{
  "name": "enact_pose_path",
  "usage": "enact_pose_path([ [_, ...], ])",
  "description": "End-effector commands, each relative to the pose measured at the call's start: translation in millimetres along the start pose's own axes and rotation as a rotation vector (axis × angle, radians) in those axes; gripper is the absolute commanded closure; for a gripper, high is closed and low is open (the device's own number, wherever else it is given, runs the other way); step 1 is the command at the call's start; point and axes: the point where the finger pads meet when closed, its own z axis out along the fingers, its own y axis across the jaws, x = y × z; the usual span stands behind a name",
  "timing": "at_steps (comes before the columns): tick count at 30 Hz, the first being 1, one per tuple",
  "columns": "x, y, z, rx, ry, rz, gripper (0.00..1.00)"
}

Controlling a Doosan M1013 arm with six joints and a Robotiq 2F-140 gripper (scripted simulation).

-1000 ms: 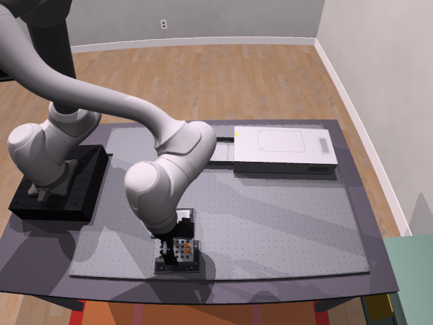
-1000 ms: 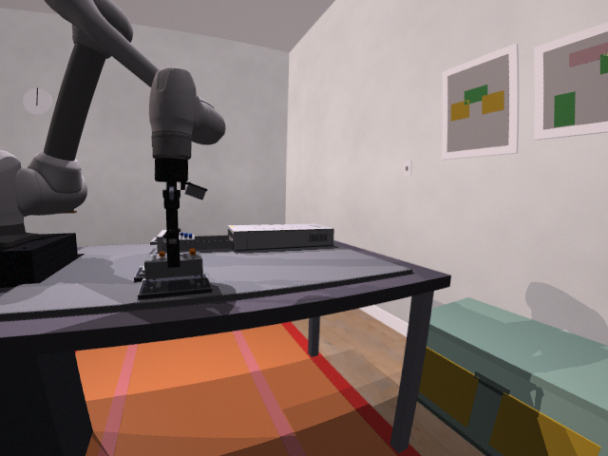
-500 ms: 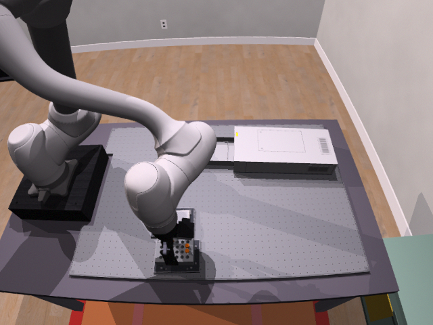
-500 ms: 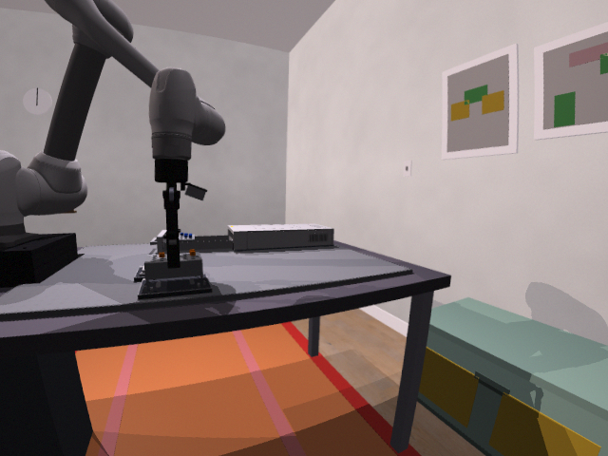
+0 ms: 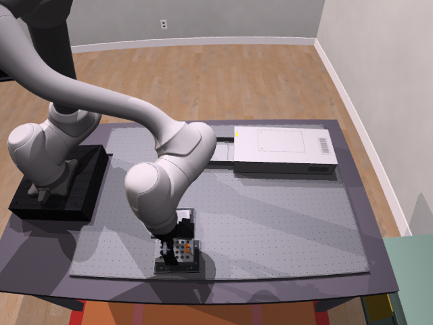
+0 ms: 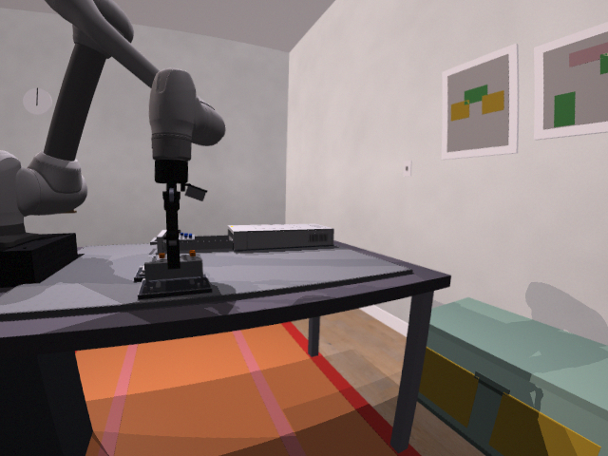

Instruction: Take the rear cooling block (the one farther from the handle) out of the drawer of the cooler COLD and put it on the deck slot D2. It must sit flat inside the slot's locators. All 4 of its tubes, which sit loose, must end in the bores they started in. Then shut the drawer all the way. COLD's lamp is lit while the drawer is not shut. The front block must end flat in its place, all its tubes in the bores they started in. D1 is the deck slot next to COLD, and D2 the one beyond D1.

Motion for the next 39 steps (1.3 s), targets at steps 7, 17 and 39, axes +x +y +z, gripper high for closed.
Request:
enact_pose_path([
  [7, 0.5, 0.2, 0.7, 0.0, 0.001, 0.0, 0.9],
  [17, 0.5, 0.2, 2.0, 0.0, 0.001, 0.0, 0.9],
  [39, 0.5, 0.1, 5.2, 0.0, 0.001, 0.0, 0.9],
])
